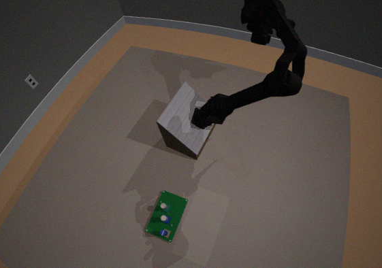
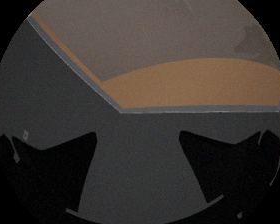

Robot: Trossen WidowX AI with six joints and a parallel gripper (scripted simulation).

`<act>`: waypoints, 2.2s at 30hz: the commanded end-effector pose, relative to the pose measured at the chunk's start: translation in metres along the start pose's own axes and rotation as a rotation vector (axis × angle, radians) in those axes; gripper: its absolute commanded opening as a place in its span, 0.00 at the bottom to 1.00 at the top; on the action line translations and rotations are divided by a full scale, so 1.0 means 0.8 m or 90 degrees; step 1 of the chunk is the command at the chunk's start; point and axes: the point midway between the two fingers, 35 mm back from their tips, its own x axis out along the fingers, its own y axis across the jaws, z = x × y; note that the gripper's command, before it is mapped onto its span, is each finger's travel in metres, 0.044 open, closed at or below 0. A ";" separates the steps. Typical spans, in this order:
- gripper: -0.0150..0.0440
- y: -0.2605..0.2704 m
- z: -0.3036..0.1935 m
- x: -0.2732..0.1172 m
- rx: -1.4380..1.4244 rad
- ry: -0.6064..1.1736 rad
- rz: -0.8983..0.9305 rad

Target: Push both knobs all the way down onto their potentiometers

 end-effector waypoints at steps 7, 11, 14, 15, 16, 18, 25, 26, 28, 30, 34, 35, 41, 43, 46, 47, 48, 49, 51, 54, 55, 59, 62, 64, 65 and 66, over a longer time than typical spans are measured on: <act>0.62 -0.042 -0.005 -0.048 0.032 0.023 -0.114; 0.44 -0.070 -0.004 -0.088 0.051 0.032 -0.199; 0.31 -0.089 -0.001 -0.121 0.062 0.035 -0.261; 0.26 -0.095 0.001 -0.132 0.065 0.035 -0.282; 0.25 -0.101 0.003 -0.143 0.067 0.035 -0.302; 0.25 -0.112 0.008 -0.168 0.070 0.034 -0.346; 0.25 -0.140 0.037 -0.260 0.064 0.022 -0.495; 0.25 -0.141 0.042 -0.274 0.061 0.022 -0.517; 0.25 -0.142 0.053 -0.301 0.051 0.022 -0.559; 0.25 -0.143 0.062 -0.321 0.044 0.020 -0.589; 0.25 -0.145 0.090 -0.368 0.034 -0.003 -0.660; 0.25 -0.145 0.099 -0.380 0.032 -0.012 -0.680; 0.25 -0.140 0.141 -0.433 0.013 -0.055 -0.759; 0.25 -0.135 0.164 -0.456 -0.007 -0.075 -0.788; 0.25 -0.125 0.202 -0.490 -0.042 -0.107 -0.828; 0.25 -0.121 0.216 -0.500 -0.054 -0.119 -0.839; 0.25 -0.116 0.229 -0.510 -0.067 -0.130 -0.849; 0.25 -0.113 0.240 -0.516 -0.068 -0.131 -0.851; 0.25 -0.105 0.263 -0.529 -0.079 -0.141 -0.858; 0.25 -0.090 0.303 -0.549 -0.121 -0.176 -0.874; 0.25 -0.085 0.317 -0.555 -0.136 -0.188 -0.878; 0.25 -0.057 0.377 -0.575 -0.203 -0.240 -0.884; 0.25 -0.032 0.425 -0.584 -0.256 -0.277 -0.876; 0.25 -0.015 0.457 -0.587 -0.292 -0.301 -0.865; 0.25 -0.005 0.472 -0.587 -0.309 -0.312 -0.857; 0.25 0.004 0.488 -0.587 -0.326 -0.322 -0.849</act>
